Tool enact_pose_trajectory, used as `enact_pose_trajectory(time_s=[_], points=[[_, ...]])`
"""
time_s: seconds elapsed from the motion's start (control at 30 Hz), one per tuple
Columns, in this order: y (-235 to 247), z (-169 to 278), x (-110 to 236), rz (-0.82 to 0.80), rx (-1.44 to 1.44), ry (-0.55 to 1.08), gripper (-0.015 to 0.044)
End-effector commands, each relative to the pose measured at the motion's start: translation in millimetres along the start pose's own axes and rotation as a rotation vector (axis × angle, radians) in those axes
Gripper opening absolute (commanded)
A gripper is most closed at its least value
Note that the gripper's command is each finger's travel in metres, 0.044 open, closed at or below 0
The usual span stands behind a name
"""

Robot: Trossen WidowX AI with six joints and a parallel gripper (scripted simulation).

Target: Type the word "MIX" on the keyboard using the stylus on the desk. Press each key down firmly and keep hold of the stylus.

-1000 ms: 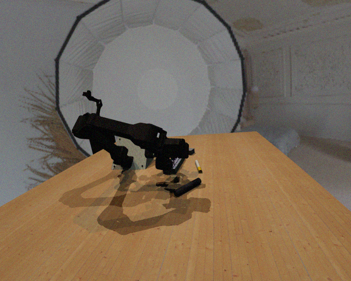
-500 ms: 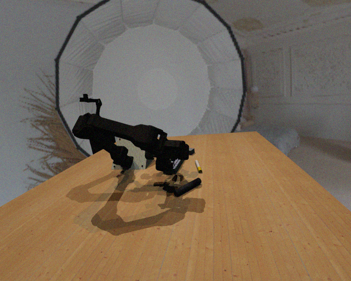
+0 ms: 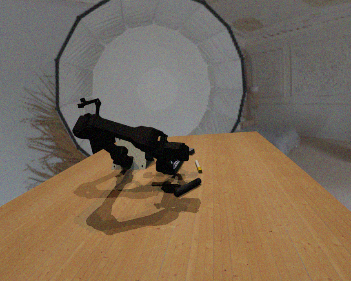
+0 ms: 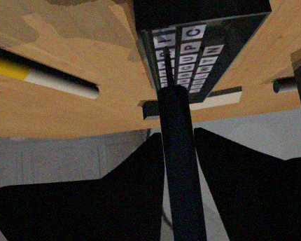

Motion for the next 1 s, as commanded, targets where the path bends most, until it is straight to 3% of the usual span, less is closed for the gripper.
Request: enact_pose_trajectory(time_s=[0.0, 0.97], points=[[-0.3, -1.9, -2.7, 0.004, 0.001, 0.006, 0.0081], [2.1, 5.6, 1.7, 0.004, 0.001, 0.006, 0.0081]])
Point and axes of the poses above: the point midway between the two fingers, 35 mm back from their tips, its own x axis back along the fingers, its own y axis across the jaws, z = x × y, the point moved 5 cm from there along x, back along the fingers, and after that the axes turned 13 degrees about x, right-handed, at the moved point
